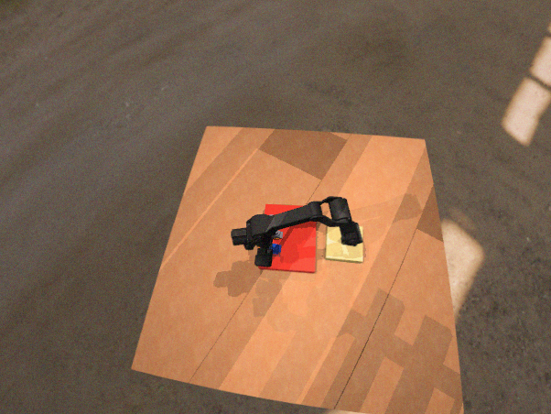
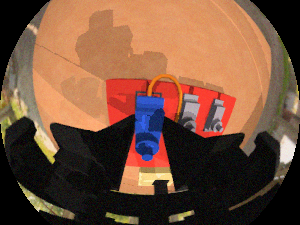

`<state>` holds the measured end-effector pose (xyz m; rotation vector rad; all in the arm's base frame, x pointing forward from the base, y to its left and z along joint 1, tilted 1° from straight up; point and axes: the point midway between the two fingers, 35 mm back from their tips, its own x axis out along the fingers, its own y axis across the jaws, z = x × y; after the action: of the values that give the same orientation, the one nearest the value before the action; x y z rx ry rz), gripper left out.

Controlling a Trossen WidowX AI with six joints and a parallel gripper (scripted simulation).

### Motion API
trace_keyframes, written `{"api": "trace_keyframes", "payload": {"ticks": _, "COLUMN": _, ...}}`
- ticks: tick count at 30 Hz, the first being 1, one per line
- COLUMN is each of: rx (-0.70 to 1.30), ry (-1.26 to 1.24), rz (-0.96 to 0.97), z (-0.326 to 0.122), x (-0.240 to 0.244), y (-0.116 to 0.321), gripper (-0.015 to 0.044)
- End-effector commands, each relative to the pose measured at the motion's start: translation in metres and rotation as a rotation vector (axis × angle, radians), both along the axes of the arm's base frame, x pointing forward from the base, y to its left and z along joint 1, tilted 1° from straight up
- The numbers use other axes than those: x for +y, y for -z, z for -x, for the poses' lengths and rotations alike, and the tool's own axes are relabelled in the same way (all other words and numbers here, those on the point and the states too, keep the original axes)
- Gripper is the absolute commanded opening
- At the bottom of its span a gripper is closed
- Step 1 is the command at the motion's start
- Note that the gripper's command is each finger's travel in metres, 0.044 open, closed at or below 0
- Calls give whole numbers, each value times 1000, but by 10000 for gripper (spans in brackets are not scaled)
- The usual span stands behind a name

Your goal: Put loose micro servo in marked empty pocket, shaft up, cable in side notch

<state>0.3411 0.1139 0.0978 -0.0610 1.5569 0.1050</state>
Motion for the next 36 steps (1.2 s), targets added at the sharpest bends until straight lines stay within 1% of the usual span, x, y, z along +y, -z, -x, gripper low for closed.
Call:
{"api": "trace_keyframes", "payload": {"ticks": 1, "rx": -9, "ry": -3, "rz": -5, "z": -1, "x": 1, "y": -2, "gripper": 0}}
{"api": "trace_keyframes", "payload": {"ticks": 10, "rx": -9, "ry": -3, "rz": -5, "z": -1, "x": 1, "y": 0, "gripper": 0}}
{"api": "trace_keyframes", "payload": {"ticks": 36, "rx": -9, "ry": -3, "rz": -5, "z": -1, "x": 2, "y": 28, "gripper": 0}}
